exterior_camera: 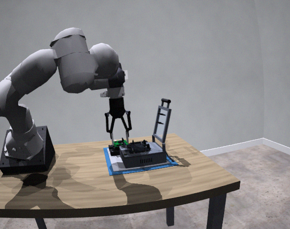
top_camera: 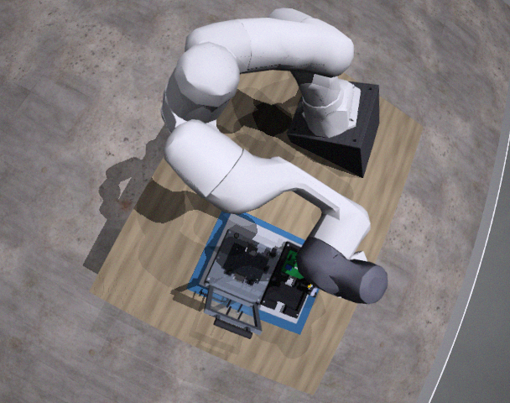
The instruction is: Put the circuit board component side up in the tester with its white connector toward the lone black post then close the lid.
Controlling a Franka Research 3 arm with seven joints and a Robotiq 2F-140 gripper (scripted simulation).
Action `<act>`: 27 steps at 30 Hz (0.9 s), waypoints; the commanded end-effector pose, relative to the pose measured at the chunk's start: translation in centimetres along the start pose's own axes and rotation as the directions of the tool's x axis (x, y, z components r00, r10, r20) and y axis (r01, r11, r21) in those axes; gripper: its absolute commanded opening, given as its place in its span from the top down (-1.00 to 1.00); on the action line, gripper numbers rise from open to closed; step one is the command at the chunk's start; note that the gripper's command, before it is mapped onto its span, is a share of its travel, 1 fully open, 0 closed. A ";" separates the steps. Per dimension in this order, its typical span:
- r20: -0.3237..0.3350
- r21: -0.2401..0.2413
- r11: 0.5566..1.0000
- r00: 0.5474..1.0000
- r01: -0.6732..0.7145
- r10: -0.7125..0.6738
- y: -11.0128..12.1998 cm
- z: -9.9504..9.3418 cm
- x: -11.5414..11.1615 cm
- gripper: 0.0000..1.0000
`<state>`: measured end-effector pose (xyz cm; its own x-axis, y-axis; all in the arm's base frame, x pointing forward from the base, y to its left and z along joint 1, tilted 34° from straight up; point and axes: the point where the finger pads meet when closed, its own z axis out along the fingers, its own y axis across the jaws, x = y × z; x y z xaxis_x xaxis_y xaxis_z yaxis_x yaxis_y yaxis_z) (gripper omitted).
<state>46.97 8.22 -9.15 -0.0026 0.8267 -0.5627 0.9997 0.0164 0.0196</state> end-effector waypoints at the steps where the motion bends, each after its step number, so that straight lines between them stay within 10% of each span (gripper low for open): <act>1: 0.002 0.000 1.000 1.000 0.007 -0.007 -0.1 -0.5 0.0 0.09; 27: 0.002 0.000 1.000 1.000 0.007 -0.007 -0.1 -6.2 0.0 0.09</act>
<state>46.81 11.63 -4.57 -0.0029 0.8291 -0.5591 0.9995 0.0195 0.0238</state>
